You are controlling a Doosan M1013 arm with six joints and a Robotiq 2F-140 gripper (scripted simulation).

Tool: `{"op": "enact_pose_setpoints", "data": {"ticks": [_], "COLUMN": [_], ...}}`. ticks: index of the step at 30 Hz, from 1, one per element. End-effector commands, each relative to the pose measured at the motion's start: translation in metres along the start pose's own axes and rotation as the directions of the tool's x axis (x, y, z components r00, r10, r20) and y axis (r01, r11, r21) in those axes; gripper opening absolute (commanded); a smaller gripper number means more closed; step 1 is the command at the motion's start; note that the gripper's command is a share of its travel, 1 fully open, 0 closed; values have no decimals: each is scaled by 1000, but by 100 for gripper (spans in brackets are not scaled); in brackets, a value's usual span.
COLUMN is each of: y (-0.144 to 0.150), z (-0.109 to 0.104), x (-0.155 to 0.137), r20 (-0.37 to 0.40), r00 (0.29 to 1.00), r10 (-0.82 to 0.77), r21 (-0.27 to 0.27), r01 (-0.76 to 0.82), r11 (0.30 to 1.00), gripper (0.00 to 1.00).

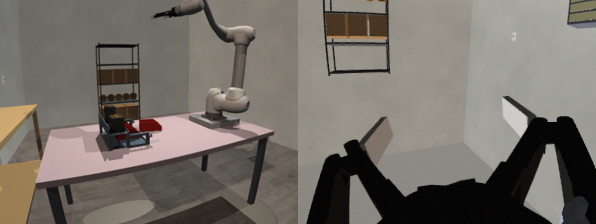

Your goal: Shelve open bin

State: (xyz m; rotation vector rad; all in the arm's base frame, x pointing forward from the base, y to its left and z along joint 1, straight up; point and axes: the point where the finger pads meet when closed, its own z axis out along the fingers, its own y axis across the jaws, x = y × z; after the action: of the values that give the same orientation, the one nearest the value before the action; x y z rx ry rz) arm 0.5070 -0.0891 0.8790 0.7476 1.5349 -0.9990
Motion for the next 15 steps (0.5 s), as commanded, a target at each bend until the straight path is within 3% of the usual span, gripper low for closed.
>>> {"op": "enact_pose_setpoints", "data": {"ticks": [1, 15], "y": [16, 73], "z": [-7, -43], "x": [15, 79], "r20": [-18, -94], "r00": [1000, 995], "r10": [-4, -28], "r21": [-41, -194], "r01": [3, 10], "r11": [999, 981], "gripper": [100, 100]}}
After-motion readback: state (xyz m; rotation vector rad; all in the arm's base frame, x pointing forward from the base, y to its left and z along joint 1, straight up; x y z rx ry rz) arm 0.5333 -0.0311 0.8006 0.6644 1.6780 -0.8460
